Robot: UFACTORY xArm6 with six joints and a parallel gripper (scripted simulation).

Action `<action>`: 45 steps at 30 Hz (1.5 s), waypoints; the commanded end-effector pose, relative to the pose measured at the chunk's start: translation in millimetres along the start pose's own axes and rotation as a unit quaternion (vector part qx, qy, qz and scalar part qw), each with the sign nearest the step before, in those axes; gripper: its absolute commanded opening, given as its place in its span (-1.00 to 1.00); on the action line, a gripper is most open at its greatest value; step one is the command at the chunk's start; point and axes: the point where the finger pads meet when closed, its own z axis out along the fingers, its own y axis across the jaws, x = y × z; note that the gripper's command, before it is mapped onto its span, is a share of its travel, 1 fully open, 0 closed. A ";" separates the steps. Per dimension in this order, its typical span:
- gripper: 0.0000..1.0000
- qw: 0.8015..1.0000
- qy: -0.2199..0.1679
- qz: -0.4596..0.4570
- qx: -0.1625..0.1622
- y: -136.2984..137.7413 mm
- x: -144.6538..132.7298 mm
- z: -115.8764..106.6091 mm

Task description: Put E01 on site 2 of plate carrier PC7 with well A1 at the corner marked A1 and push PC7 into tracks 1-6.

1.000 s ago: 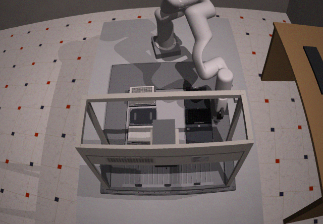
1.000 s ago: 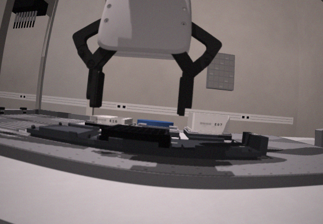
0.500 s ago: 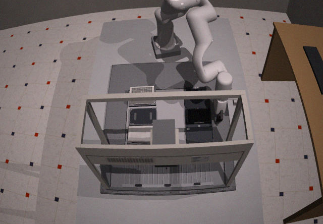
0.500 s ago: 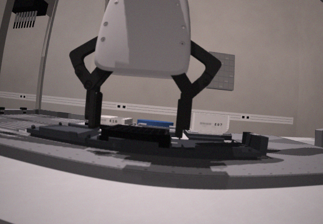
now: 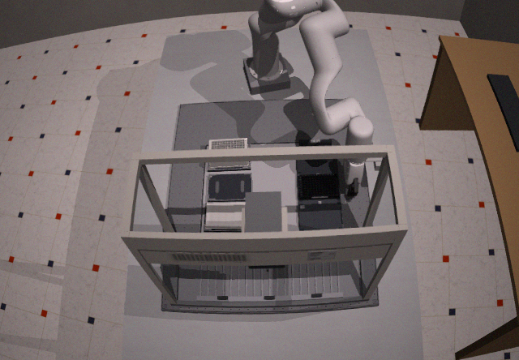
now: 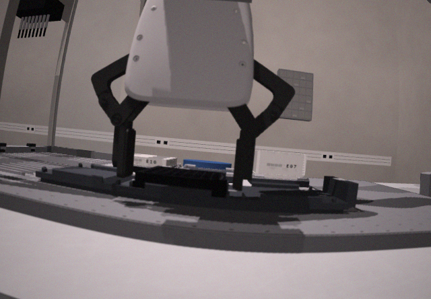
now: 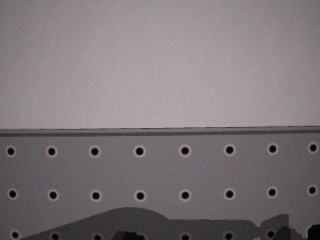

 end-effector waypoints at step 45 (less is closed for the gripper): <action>1.00 1.000 0.001 0.000 -0.002 1.6 -1.6 16.3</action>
